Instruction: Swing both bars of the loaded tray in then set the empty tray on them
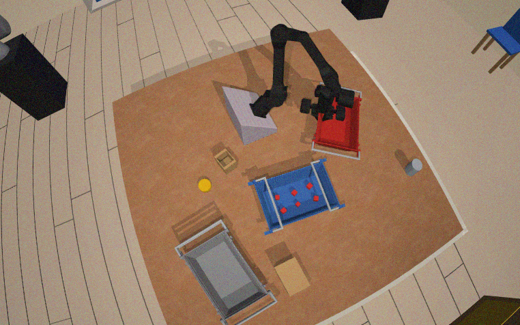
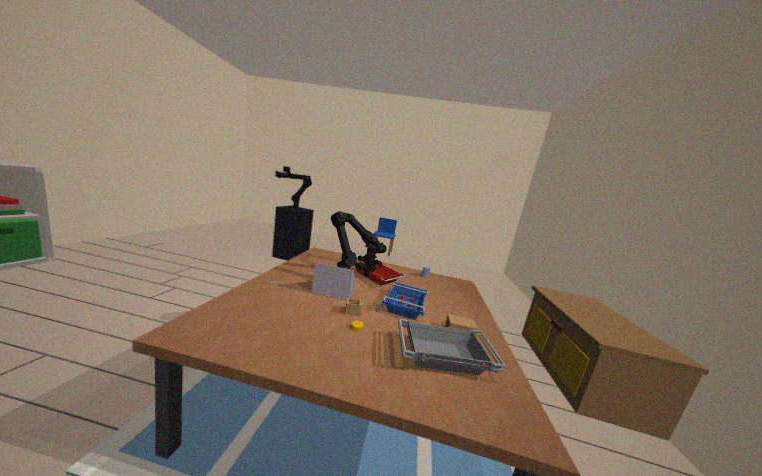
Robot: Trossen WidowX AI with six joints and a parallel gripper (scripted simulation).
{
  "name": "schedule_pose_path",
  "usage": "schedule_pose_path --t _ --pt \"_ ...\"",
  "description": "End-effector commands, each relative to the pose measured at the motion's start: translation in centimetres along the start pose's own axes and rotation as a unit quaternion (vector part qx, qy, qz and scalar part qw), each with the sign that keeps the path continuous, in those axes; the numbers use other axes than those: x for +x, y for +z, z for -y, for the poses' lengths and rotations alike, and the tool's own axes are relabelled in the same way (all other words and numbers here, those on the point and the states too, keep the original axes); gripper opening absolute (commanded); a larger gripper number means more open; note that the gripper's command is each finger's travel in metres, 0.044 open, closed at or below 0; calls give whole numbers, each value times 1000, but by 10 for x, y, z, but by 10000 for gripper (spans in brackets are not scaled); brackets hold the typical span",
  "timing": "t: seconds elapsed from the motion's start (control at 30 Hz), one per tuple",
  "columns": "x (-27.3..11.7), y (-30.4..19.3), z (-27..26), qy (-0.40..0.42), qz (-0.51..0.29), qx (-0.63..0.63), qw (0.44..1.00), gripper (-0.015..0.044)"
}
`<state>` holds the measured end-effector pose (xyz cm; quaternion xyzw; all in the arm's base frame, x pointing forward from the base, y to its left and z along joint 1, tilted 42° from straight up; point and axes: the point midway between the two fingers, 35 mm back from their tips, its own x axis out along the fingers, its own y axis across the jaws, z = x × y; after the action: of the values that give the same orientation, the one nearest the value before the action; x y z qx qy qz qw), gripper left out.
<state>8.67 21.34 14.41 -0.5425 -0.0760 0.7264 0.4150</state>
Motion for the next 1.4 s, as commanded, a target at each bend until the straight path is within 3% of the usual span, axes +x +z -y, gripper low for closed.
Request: schedule_pose_path --t 0.0,0.3,0.97,1.37 --pt "0 0 -1 3 -1 2 1000 61" --pt "-5 -2 -1 4 -3 2 1000 1" --pt "-77 -1 -1 6 -4 2 1000 0" --pt "-91 2 12 5 -4 2 1000 0"
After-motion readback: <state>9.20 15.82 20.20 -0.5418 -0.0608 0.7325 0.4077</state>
